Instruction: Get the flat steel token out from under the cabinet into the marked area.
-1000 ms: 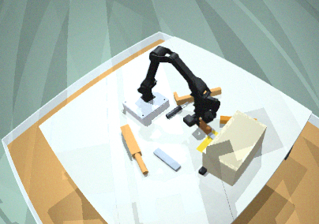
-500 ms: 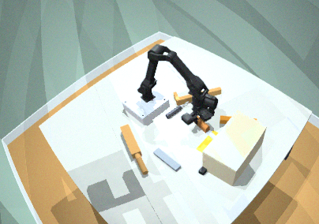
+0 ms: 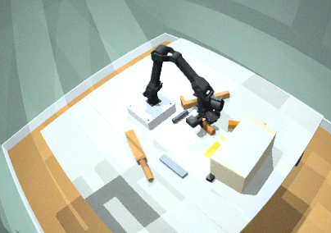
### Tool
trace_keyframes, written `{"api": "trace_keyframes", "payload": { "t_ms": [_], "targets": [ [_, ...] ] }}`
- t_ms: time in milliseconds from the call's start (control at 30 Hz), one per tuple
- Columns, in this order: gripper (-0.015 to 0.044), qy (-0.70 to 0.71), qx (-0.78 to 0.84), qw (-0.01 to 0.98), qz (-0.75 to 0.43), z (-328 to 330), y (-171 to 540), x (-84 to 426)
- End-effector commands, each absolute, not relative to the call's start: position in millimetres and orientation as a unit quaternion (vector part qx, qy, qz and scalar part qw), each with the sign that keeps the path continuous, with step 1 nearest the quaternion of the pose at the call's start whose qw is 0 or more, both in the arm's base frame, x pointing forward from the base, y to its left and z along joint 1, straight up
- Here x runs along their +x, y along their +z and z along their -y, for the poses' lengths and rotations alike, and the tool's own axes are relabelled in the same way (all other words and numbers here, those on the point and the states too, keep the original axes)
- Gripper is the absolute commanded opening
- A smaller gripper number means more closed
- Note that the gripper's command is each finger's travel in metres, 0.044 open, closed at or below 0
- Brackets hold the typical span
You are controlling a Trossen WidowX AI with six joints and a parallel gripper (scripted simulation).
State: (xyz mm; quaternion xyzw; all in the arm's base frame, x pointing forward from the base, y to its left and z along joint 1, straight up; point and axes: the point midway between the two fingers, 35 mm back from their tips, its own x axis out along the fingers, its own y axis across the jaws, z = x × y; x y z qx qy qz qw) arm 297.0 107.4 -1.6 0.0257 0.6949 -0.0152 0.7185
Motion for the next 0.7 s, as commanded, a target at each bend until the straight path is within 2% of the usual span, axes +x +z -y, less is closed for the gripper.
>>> {"api": "trace_keyframes", "payload": {
  "t_ms": [0,667],
  "targets": [
    [0.0000,-0.016,0.026,0.717,-0.697,-107.7,-2.4,291.0],
    [0.0000,-0.016,0.026,0.716,-0.697,-110.1,-3.4,266.5]
  ]
}}
